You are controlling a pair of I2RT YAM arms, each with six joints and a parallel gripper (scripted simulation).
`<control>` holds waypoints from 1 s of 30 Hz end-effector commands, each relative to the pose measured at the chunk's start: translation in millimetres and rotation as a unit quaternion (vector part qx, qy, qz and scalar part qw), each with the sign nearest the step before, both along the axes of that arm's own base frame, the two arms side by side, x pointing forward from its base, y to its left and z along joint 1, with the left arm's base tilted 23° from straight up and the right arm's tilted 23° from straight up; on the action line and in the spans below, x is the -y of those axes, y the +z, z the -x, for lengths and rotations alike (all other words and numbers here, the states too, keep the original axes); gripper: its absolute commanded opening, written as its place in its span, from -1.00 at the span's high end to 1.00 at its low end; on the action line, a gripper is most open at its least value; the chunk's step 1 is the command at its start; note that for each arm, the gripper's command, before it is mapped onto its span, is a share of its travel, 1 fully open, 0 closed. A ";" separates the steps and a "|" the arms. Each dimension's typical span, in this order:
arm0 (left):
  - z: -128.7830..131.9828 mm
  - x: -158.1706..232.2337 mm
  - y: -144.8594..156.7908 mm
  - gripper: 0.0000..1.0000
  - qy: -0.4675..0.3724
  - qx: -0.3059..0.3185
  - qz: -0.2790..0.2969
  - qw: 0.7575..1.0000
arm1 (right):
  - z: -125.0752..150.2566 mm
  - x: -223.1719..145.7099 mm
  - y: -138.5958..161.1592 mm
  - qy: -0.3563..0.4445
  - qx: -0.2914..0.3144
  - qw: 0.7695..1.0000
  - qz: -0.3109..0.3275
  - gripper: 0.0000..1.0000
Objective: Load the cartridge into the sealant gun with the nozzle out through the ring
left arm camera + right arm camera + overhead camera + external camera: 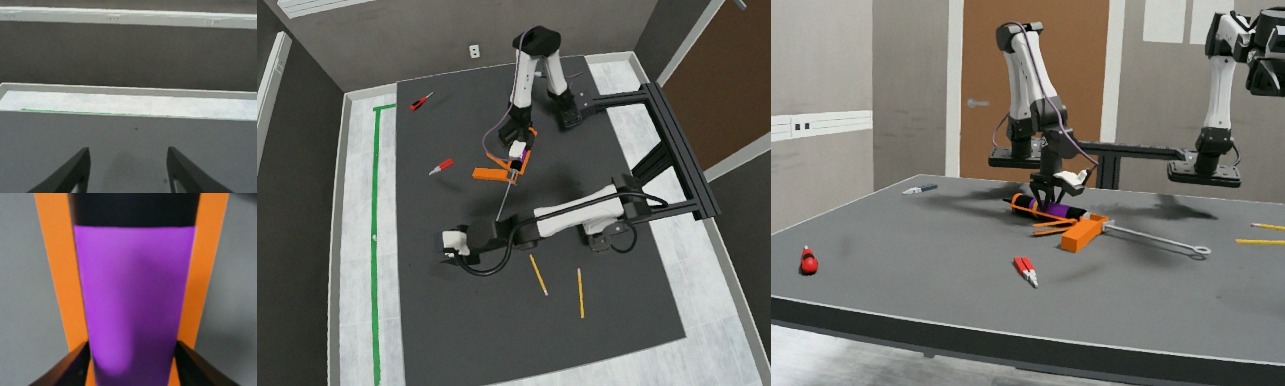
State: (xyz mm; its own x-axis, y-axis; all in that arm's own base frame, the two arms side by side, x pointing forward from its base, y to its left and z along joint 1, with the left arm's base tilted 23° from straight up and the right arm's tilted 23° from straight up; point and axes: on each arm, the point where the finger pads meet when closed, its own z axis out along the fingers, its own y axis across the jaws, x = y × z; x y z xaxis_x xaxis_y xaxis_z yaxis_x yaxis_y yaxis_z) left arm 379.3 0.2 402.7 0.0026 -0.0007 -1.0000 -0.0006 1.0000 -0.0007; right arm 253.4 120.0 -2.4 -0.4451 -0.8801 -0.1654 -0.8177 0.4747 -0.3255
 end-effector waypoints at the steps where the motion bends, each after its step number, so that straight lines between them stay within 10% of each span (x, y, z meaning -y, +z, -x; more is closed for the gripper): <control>1: 8.5 2.6 16.9 0.00 -0.002 0.014 0.005 1.000 | -4.7 -3.0 6.2 -0.002 0.013 1.000 -0.008 1.00; 30: 8.5 2.6 16.9 0.00 -0.002 0.014 0.005 1.000 | 6.6 8.2 -5.3 -0.005 -0.012 1.000 0.014 1.00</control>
State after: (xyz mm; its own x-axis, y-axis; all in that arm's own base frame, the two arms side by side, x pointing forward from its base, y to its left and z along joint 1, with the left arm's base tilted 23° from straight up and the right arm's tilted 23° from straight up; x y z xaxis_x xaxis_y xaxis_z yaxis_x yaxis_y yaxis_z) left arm 379.3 0.2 402.7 0.0026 -0.0007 -1.0000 -0.0006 1.0000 -0.0007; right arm 253.5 119.9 -2.2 -0.4451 -0.8801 -0.1653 -0.8174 0.4747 -0.3264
